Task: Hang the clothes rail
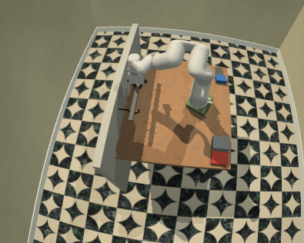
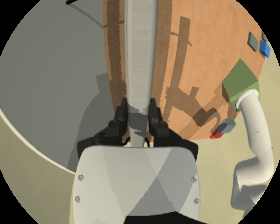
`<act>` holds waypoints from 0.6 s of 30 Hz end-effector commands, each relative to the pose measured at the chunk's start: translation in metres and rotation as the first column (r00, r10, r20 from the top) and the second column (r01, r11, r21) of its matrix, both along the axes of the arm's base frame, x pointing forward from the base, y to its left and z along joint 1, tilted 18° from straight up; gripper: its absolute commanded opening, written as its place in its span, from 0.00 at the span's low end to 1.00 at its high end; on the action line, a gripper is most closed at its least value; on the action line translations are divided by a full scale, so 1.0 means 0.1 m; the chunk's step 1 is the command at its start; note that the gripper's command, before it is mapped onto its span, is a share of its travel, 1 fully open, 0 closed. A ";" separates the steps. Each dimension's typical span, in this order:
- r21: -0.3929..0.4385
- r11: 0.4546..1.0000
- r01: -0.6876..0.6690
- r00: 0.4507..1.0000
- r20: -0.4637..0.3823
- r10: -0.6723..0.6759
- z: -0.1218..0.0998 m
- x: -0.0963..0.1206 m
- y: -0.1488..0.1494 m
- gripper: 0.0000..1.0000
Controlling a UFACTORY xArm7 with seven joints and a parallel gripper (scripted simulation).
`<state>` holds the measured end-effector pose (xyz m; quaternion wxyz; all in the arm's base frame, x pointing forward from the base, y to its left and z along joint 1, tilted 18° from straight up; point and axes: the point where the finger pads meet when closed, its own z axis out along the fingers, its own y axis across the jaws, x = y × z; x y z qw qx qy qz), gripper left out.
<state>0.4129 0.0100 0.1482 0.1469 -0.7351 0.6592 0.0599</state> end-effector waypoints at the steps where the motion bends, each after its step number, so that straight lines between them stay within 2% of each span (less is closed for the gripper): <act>1: 0.000 1.000 0.001 1.000 0.005 -0.001 -0.06 0.02 0.02 0.00; 18: 0.000 1.000 0.002 1.000 0.005 -0.002 -0.25 0.05 0.08 0.00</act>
